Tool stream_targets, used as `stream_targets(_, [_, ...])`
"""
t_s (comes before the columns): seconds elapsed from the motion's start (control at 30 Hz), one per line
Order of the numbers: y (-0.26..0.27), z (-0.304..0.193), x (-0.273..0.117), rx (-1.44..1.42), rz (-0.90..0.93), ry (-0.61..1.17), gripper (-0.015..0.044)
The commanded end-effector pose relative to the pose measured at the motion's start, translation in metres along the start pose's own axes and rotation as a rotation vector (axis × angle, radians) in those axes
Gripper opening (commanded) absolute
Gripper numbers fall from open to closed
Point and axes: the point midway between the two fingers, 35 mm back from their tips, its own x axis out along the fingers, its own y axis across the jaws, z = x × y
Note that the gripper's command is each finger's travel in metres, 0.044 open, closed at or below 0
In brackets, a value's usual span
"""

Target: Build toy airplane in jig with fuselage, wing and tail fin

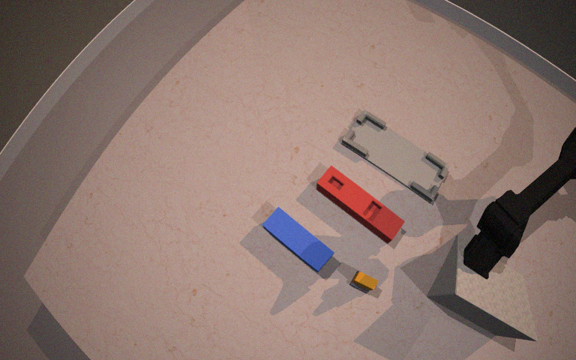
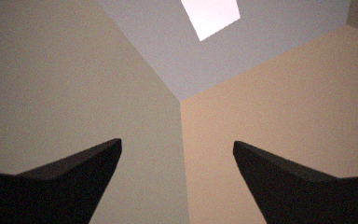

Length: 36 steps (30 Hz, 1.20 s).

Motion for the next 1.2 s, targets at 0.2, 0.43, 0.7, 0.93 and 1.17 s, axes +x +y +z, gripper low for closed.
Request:
stream_targets(0.2, [-0.047, 0.001, 0.016, 0.122, -0.105, 0.002, 0.0440])
stream_targets(0.43, [-0.149, -0.008, 0.039, 0.332, -0.360, 0.003, 0.0440])
stream_targets(0.7, [-0.283, -0.040, 0.036, 0.524, -0.759, 0.016, 0.0440])
stream_targets(0.93, [-0.384, -0.091, 0.003, 0.655, -1.135, 0.082, 0.0440])
stream_targets(1.17, [-0.460, -0.155, -0.059, 0.751, -1.547, 0.211, 0.0440])
